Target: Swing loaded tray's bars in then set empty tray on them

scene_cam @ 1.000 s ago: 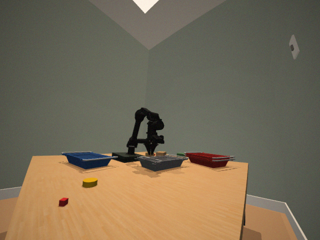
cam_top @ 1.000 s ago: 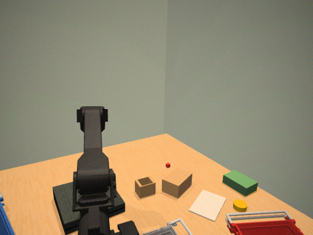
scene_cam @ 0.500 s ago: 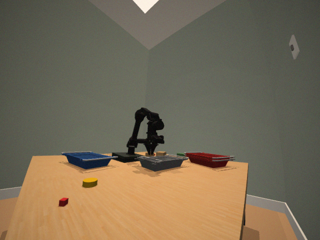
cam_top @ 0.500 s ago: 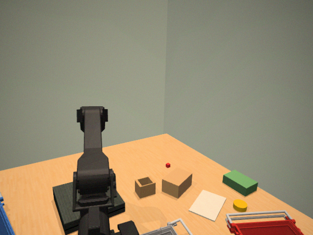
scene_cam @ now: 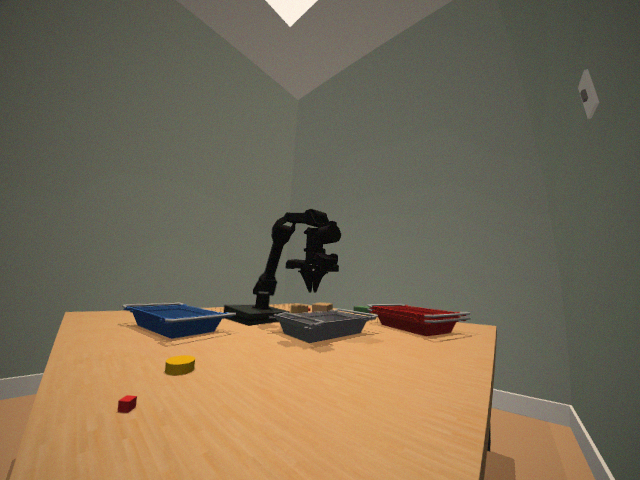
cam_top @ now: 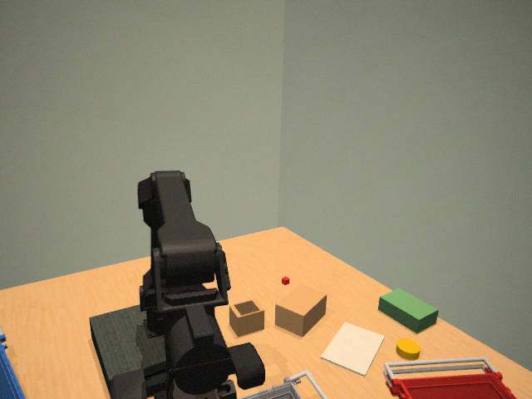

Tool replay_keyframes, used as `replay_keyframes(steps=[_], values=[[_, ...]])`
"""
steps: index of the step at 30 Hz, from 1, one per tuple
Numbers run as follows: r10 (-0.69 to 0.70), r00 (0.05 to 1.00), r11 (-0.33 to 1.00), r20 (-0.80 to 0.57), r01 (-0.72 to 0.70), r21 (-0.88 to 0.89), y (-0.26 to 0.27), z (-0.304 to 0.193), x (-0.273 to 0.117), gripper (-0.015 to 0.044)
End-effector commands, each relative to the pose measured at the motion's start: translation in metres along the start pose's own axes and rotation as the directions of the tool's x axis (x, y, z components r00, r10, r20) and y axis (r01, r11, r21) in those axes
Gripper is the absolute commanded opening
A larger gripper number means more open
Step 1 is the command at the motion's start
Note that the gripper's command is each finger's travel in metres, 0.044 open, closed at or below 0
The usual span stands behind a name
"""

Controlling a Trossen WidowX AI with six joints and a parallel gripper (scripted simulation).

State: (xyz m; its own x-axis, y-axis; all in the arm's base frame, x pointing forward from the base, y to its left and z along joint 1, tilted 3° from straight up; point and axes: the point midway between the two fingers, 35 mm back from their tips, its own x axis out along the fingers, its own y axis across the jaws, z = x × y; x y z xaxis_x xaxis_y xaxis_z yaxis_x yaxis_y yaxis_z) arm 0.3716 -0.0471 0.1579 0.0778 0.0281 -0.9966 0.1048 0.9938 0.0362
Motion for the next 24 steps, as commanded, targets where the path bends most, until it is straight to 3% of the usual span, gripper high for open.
replay_keyframes(steps=[1, 12, 24], values=[[0.003, 1.000, 1.000, -0.014, -0.004, -0.028, 0.057, 0.008, 0.015, 0.0082], [0.025, 1.000, 0.999, 0.007, -0.024, -0.030, 0.241, -0.020, 0.040, 0.0082], [0.025, 1.000, 0.999, 0.008, -0.025, -0.030, 0.244, -0.020, 0.050, 0.0082]])
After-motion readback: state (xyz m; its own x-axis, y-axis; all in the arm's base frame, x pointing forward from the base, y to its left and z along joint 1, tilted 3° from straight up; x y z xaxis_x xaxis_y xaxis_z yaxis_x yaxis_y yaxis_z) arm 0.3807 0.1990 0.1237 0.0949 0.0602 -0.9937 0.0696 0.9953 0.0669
